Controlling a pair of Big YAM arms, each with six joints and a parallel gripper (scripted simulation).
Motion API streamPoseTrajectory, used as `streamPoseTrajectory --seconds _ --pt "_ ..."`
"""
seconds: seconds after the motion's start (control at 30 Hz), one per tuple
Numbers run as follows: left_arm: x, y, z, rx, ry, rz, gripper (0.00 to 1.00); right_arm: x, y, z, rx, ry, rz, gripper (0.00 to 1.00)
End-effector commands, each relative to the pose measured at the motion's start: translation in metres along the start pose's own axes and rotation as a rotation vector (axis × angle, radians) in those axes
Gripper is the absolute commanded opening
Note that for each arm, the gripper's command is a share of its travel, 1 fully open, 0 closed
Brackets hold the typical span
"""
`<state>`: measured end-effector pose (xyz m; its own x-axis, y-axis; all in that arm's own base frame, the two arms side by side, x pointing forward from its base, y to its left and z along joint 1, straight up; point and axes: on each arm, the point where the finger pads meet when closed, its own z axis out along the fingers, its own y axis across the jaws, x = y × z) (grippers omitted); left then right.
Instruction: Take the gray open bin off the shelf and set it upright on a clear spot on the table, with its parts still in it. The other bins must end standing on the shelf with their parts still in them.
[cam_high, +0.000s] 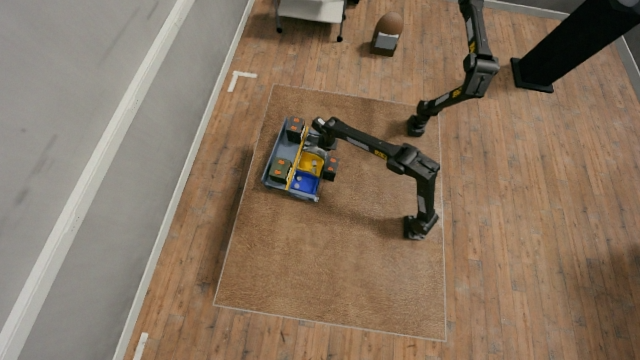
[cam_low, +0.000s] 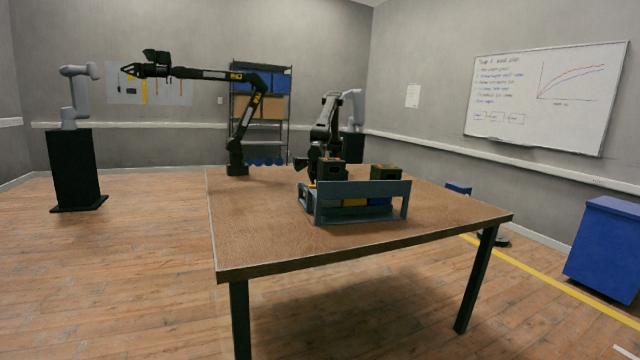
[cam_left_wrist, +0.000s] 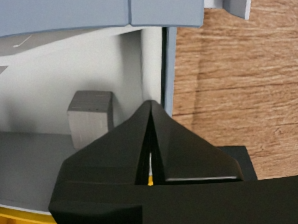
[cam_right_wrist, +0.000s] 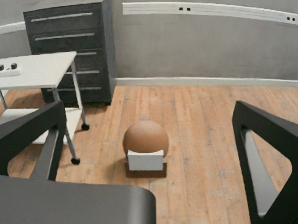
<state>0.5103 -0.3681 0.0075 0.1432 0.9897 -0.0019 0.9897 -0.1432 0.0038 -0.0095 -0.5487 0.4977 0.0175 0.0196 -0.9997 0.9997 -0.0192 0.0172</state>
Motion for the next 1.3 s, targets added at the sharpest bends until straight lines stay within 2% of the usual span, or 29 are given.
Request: streamPoseTrajectory --seconds 0.0,0.03,1.27 --pt "-0.002 0.01 0.036 0.025 0.014 -0.003 0.0 -0.003 -0.004 -0.004 0.006 -0.02 -0.017 1.0" --pt "0.002 -0.002 0.027 0.026 0.015 0.001 0.9 -0.003 -0.004 -0.004 0.006 -0.02 -0.017 1.0" --pt "-0.005 0.011 0.003 -0.002 -0.002 0.0 0.9 -0.003 -0.004 -0.004 0.006 -0.02 -0.017 1.0"
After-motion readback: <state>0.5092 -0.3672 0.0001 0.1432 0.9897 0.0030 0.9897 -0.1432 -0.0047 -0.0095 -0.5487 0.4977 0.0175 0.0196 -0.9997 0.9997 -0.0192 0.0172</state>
